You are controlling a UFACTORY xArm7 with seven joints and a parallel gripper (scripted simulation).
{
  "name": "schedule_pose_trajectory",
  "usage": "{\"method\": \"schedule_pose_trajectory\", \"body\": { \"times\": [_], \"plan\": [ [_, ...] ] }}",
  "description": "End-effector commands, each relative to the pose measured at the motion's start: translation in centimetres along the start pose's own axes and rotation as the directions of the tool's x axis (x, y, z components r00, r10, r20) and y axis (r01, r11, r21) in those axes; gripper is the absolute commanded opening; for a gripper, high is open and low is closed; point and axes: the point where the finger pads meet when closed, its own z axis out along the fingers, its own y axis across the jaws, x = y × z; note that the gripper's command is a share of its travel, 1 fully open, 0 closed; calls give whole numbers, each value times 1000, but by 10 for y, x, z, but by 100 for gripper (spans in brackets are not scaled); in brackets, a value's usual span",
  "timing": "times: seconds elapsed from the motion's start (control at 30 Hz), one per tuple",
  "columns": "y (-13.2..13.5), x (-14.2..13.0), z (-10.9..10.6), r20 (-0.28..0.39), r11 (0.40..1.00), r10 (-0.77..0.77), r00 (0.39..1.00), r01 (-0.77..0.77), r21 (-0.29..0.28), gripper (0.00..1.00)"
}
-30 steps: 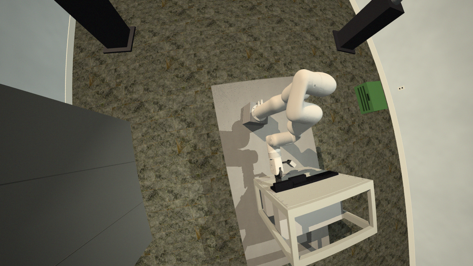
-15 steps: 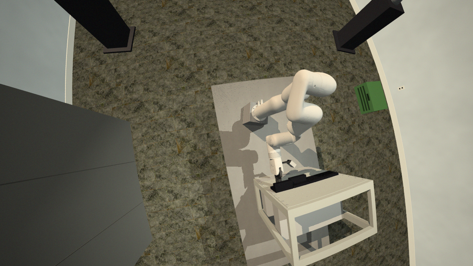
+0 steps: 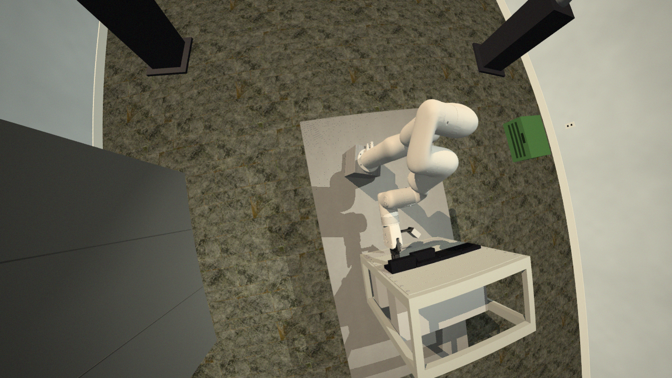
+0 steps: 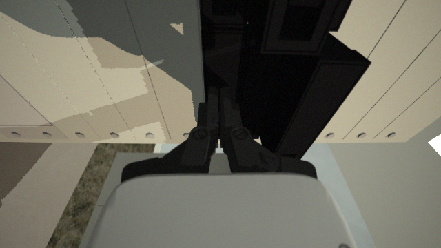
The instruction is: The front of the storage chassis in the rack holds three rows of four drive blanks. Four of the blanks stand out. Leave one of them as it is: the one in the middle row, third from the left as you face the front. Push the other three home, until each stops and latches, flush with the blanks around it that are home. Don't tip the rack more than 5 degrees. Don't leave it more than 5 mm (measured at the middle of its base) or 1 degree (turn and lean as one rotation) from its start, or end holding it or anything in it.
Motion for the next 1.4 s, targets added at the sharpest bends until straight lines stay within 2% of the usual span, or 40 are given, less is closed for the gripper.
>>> {"method": "schedule_pose_trajectory", "body": {
  "times": [0.0, 0.13, 0.43, 0.5, 0.67, 1.1, 1.37],
  "plan": [
    [4, 1, 1, -3, 1000, -2, 1000, 2, -8, 0],
    [4, 1, -12, -3, 1000, -2, 1000, 2, -8, 0],
    [5, 1, -67, -3, 1000, -2, 1000, 2, -8, 0],
    [5, 1, -67, -3, 1000, -2, 1000, 2, -8, 0],
    [5, 1, -86, -3, 1000, -2, 1000, 2, -8, 0],
    [9, 1, -93, -3, 1000, -2, 1000, 2, -8, 0],
    [46, 0, -97, -3, 1000, -2, 1000, 2, -8, 0]
  ]
}}
